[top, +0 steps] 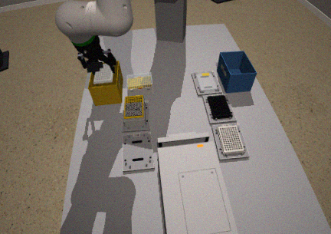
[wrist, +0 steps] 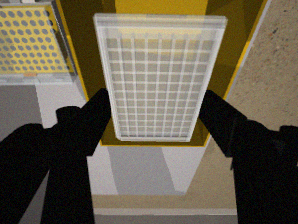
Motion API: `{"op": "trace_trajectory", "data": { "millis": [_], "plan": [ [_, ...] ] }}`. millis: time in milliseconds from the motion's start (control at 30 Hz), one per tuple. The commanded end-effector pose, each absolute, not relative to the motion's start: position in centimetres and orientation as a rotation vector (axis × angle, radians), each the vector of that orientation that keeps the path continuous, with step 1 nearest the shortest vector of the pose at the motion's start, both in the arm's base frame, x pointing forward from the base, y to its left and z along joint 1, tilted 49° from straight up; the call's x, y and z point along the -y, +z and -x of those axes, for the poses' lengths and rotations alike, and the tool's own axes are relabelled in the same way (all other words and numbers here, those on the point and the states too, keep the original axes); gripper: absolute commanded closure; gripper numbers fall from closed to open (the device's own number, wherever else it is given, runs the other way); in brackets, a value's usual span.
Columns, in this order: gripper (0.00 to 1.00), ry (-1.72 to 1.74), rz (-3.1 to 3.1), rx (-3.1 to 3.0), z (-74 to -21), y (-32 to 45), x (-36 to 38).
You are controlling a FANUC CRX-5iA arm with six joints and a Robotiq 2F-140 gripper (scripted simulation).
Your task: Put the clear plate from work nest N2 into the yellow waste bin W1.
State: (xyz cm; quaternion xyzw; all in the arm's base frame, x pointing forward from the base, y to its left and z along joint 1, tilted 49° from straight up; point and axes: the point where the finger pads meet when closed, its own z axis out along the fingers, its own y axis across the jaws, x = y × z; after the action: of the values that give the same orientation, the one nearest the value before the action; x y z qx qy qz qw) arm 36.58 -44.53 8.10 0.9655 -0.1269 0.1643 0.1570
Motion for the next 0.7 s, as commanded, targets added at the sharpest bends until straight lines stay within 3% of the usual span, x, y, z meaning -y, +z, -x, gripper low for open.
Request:
{"op": "trace_trajectory", "data": {
  "millis": [0, 667],
  "plan": [
    [0.90, 0.471, -2.762, 0.364, -36.80, 7.92, 44.70],
    [0.90, 0.471, -2.762, 0.364, -37.66, 7.03, 45.23]
  ]
}}
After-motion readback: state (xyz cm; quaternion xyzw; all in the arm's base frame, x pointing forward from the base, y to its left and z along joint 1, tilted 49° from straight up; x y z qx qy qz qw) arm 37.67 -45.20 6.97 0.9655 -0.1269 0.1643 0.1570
